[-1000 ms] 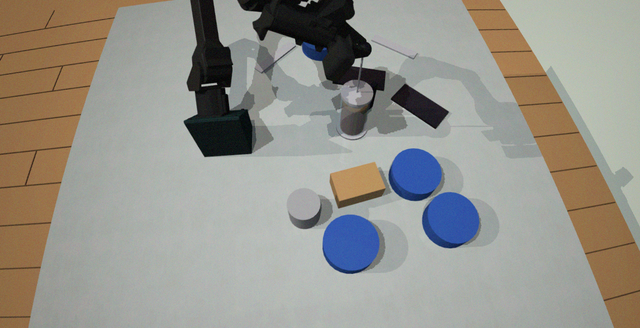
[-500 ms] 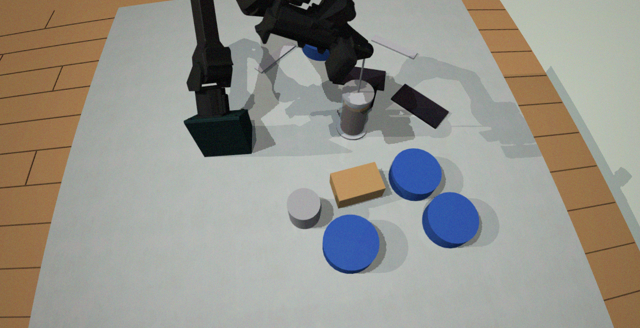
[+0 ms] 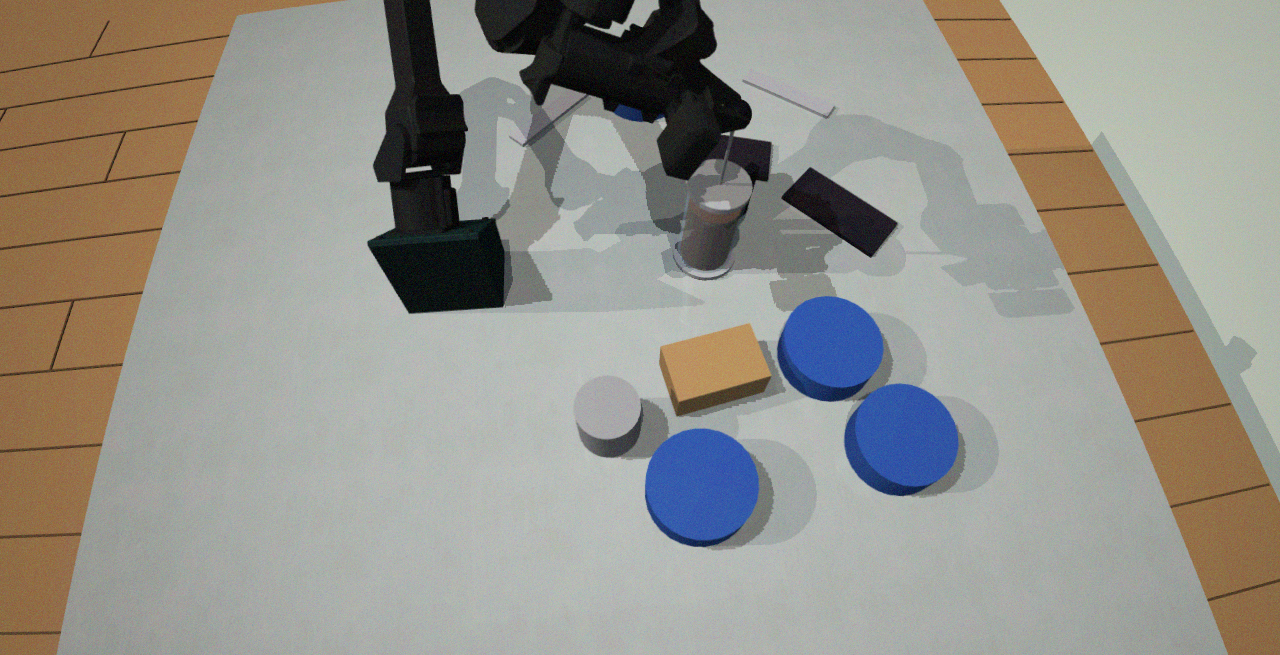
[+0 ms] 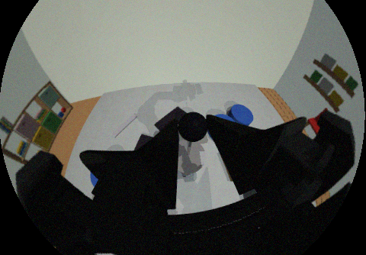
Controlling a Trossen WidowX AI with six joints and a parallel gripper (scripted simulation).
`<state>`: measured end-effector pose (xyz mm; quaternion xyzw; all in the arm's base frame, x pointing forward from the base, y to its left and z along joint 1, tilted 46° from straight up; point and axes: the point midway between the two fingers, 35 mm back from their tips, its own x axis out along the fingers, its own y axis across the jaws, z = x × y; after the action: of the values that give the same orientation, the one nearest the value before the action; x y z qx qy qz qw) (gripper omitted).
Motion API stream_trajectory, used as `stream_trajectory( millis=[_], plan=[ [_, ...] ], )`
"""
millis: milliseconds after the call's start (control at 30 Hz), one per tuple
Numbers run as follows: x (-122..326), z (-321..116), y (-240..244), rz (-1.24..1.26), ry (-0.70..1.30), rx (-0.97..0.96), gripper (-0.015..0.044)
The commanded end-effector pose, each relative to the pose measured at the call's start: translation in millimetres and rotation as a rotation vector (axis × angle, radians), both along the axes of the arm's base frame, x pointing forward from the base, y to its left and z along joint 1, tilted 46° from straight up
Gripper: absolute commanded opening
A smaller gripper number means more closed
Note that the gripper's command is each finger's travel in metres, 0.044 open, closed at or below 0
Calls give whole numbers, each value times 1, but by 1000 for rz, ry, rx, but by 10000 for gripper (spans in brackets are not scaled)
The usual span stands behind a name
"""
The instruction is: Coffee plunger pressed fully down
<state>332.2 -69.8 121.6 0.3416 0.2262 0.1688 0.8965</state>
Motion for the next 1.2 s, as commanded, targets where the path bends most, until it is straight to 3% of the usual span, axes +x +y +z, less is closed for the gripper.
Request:
stream_trajectory(
  millis=[0,1167],
  plan=[
    [-2,-20,13,14,44,22,128],
    [3,-58,57,10,34,31,128]
  ],
)
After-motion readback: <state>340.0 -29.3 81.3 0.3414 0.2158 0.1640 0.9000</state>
